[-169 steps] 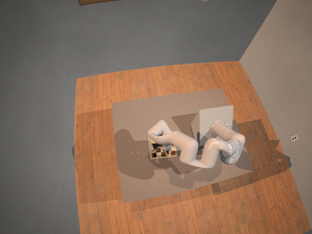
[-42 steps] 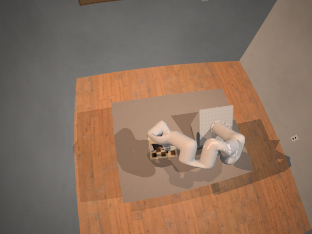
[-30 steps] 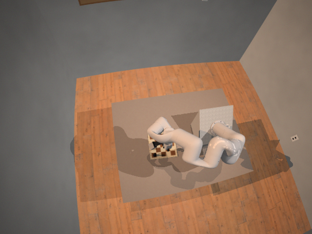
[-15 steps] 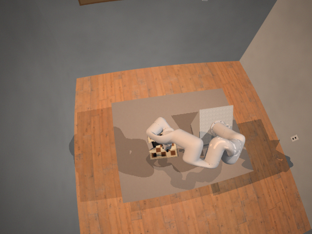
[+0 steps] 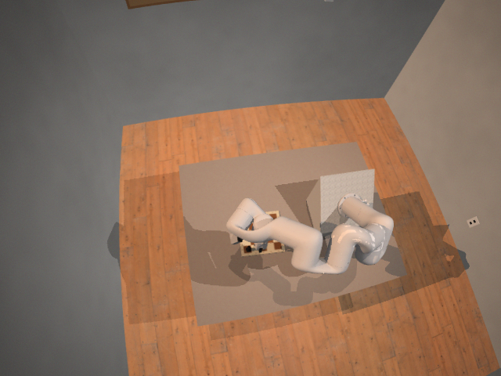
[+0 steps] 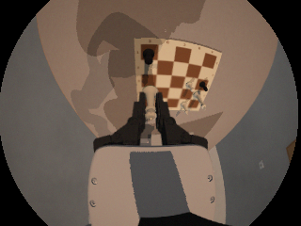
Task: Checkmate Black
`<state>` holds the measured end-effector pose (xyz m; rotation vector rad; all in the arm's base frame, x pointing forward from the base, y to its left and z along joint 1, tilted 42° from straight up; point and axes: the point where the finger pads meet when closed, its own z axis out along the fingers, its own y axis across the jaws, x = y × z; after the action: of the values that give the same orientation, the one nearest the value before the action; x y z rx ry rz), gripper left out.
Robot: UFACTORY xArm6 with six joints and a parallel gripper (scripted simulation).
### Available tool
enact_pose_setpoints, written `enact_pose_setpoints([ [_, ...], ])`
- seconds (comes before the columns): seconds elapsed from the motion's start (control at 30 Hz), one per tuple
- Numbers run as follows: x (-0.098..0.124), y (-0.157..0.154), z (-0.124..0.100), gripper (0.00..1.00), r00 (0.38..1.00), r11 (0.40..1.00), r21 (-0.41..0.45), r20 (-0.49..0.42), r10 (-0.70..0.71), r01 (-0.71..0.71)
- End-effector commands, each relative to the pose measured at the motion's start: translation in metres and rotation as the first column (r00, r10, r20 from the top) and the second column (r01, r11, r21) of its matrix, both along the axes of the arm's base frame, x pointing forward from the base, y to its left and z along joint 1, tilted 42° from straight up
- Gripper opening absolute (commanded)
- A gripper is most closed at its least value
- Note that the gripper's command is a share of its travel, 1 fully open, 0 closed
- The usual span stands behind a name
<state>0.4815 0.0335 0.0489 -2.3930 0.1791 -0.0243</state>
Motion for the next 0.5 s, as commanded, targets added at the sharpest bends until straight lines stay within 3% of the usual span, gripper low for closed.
enact_pose_setpoints([
  [0.0,0.002,-0.001,0.001,0.00,1.000,1.000,-0.001,-0.006,0.000,0.000],
  [0.23,0.002,0.004,-0.004,0.00,1.000,1.000,-0.001,-0.006,0.000,0.000],
  [0.47,0.004,0.021,-0.022,0.00,1.000,1.000,-0.001,-0.006,0.000,0.000],
])
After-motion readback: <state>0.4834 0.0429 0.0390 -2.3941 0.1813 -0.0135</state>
